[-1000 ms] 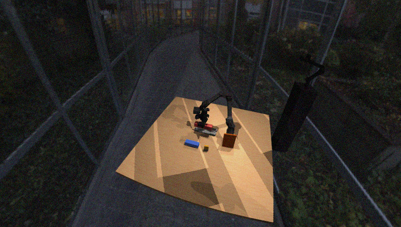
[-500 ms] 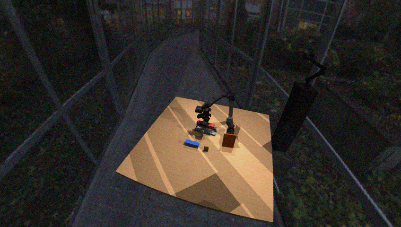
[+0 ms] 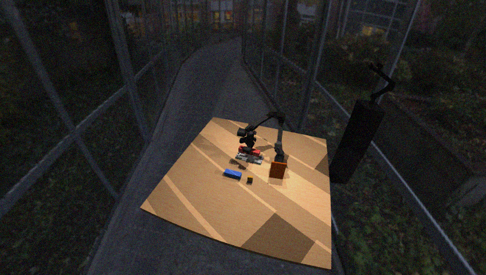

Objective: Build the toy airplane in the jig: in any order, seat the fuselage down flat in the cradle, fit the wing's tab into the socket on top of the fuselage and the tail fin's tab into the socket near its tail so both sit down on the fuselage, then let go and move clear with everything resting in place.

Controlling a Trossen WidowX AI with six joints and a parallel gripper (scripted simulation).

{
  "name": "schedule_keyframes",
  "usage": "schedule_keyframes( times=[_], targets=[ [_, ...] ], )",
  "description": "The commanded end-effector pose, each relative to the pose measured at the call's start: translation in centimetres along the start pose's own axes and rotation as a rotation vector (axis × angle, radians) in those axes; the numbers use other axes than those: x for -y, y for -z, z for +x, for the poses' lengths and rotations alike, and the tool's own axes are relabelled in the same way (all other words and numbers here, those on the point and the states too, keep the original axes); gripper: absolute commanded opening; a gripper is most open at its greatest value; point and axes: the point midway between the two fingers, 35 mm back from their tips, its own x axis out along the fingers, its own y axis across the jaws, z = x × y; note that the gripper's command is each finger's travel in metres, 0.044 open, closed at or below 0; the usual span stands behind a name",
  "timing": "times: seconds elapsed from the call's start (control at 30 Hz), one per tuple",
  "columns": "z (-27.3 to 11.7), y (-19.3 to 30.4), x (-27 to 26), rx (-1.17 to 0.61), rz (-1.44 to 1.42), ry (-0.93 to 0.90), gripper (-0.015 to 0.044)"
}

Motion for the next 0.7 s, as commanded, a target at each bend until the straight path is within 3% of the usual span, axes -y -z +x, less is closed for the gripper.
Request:
schedule_keyframes(
  times=[0.0,0.67],
  targets=[
    [0.0,0.0,0.1,0.002,-0.004,0.003,0.0195],
    [2.0,-0.1,0.1,0.002,-0.004,0.002,0.0195]
  ],
)
